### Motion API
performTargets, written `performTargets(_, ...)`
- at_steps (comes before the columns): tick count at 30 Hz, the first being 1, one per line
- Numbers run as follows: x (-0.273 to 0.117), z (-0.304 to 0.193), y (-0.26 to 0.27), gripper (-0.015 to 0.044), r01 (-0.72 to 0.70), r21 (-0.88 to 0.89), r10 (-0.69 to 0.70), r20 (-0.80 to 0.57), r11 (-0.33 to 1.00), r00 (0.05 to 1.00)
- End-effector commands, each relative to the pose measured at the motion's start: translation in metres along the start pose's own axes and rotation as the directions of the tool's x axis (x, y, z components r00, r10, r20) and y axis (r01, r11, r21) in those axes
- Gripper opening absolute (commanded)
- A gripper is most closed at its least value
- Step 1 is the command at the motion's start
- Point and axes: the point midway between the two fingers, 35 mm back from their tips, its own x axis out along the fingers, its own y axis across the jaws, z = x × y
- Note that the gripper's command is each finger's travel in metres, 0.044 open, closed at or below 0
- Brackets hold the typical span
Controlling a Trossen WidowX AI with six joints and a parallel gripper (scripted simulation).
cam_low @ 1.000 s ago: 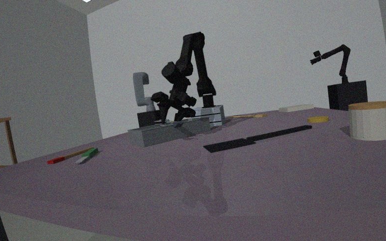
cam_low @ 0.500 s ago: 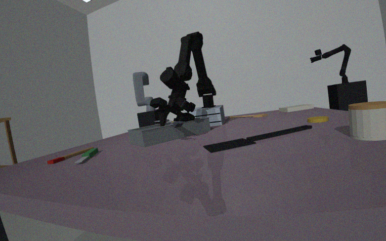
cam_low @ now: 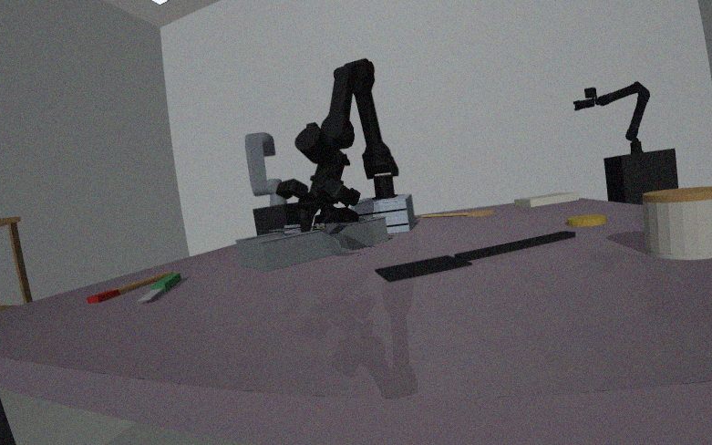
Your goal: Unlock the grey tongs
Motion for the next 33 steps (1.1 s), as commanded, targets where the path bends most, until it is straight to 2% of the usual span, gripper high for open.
performTargets(1, 0.000, 0.000, 0.001, 0.0042, -0.003, -0.001, 0.003, -0.001, 1.000, 1.000)
performTargets(8, -0.006, 0.000, -0.004, -0.0142, -0.002, -0.001, 0.002, 0.000, 1.000, 1.000)
performTargets(9, -0.011, 0.001, -0.008, -0.0150, -0.002, -0.001, 0.002, 0.000, 1.000, 1.000)
performTargets(15, -0.064, 0.000, -0.038, -0.0150, 0.001, -0.003, -0.001, 0.004, 1.000, 1.000)
performTargets(26, -0.066, 0.000, -0.039, -0.0150, -0.001, -0.002, 0.001, 0.004, 1.000, 1.000)
performTargets(33, -0.063, -0.001, -0.040, -0.0150, -0.077, 0.030, 0.078, -0.002, 0.997, 0.997)
